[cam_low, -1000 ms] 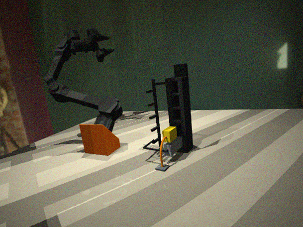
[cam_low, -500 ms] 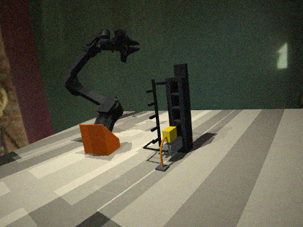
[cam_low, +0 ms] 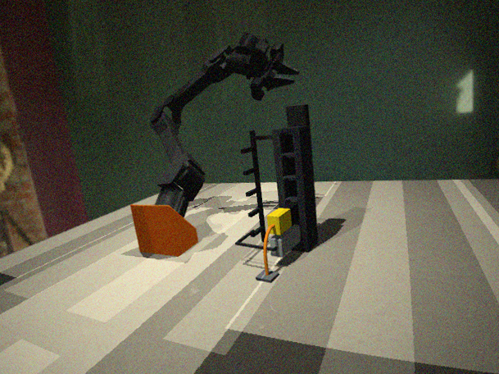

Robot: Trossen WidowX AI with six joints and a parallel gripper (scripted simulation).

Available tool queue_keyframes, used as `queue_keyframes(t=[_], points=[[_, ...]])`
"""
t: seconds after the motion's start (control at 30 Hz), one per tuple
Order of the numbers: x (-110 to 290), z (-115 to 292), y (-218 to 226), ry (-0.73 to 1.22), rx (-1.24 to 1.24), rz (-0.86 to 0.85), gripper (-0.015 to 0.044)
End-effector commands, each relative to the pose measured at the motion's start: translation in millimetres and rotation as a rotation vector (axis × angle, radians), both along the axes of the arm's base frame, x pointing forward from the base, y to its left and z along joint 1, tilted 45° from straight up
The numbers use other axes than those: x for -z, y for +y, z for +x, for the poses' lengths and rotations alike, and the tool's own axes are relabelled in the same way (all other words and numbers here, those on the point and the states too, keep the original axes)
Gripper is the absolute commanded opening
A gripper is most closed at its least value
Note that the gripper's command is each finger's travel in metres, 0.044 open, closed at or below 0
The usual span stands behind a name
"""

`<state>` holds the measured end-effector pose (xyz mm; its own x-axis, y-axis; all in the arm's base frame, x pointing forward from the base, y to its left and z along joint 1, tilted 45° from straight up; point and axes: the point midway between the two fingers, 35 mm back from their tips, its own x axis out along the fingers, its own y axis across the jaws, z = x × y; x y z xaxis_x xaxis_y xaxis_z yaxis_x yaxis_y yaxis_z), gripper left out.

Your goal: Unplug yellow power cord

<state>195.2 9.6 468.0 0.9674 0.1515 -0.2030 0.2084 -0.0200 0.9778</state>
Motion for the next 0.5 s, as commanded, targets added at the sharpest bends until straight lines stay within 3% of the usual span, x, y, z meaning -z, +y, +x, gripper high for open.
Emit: queue_keyframes(t=[0.0, 0.23, 0.47], points=[[38, 51, -35, 0.15, 0.063, 0.006, 0.016], [110, 105, -104, 0.372, 0.158, 0.04, 0.016], [198, 126, -172, 0.584, 0.213, 0.095, 0.016]])
